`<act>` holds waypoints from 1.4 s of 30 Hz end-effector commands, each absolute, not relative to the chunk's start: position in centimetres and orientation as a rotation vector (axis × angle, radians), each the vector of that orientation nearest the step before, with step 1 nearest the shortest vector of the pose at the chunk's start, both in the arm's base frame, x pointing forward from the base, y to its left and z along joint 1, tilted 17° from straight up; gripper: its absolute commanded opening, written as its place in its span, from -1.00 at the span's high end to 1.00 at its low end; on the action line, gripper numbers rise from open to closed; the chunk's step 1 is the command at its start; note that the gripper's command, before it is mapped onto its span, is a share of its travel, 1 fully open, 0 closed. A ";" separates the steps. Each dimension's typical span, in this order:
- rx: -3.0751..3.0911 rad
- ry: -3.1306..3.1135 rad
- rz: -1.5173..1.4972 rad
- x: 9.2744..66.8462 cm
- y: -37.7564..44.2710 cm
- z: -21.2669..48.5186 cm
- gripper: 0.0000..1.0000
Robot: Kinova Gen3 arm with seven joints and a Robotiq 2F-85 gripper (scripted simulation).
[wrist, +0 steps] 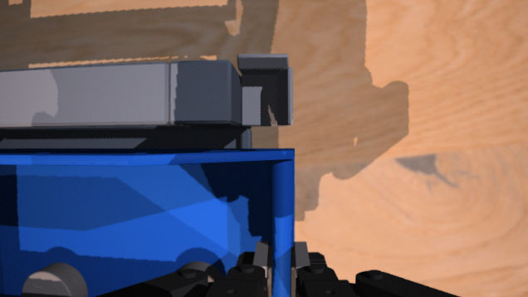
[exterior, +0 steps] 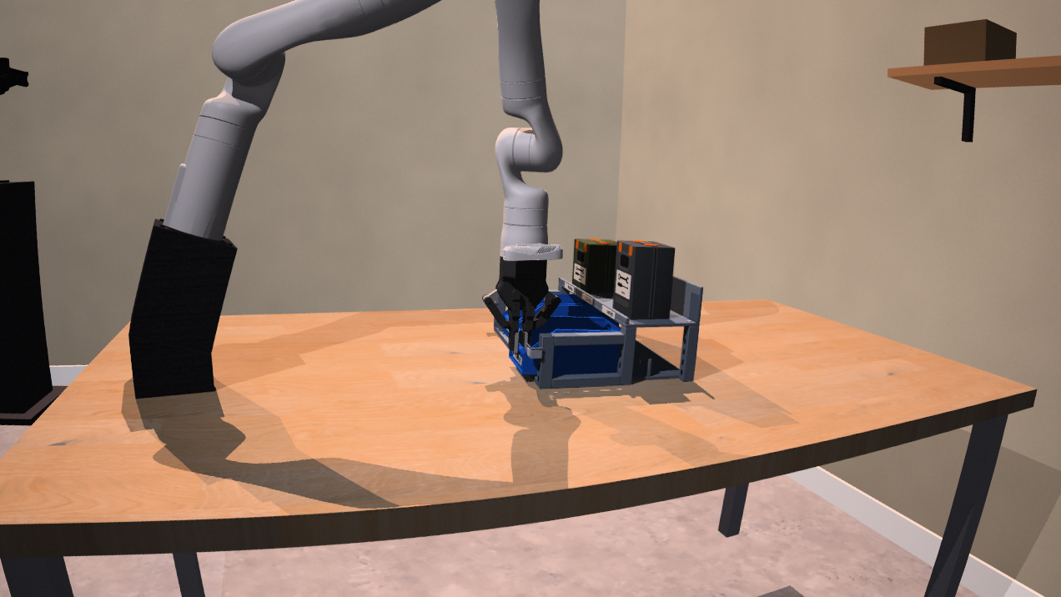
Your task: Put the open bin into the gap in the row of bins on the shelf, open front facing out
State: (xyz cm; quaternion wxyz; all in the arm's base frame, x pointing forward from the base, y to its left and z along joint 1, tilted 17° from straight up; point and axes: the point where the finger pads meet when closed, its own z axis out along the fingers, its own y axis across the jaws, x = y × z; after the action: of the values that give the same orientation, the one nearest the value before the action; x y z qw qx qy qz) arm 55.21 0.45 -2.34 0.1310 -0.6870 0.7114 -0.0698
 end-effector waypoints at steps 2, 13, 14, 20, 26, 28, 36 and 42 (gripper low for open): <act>-1.993 2.065 -0.206 55.3 0.4 -2.2 0.80; -1.993 2.065 -0.206 56.2 0.3 -1.9 0.80; -1.993 2.065 -0.206 56.2 0.3 -1.9 0.80; -1.993 2.065 -0.206 56.2 0.3 -1.9 0.80; -1.993 2.065 -0.206 56.9 0.2 -1.7 0.80; -1.993 2.065 -0.206 57.1 0.2 -1.6 0.80; -1.993 2.065 -0.206 57.1 0.2 -1.6 0.80; -1.993 2.065 -0.205 57.6 0.2 -1.5 0.80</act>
State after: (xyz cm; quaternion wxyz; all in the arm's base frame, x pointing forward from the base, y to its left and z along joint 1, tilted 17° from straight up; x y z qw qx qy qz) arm 57.10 0.20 -1.81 0.1302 -0.6866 0.7119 -0.0692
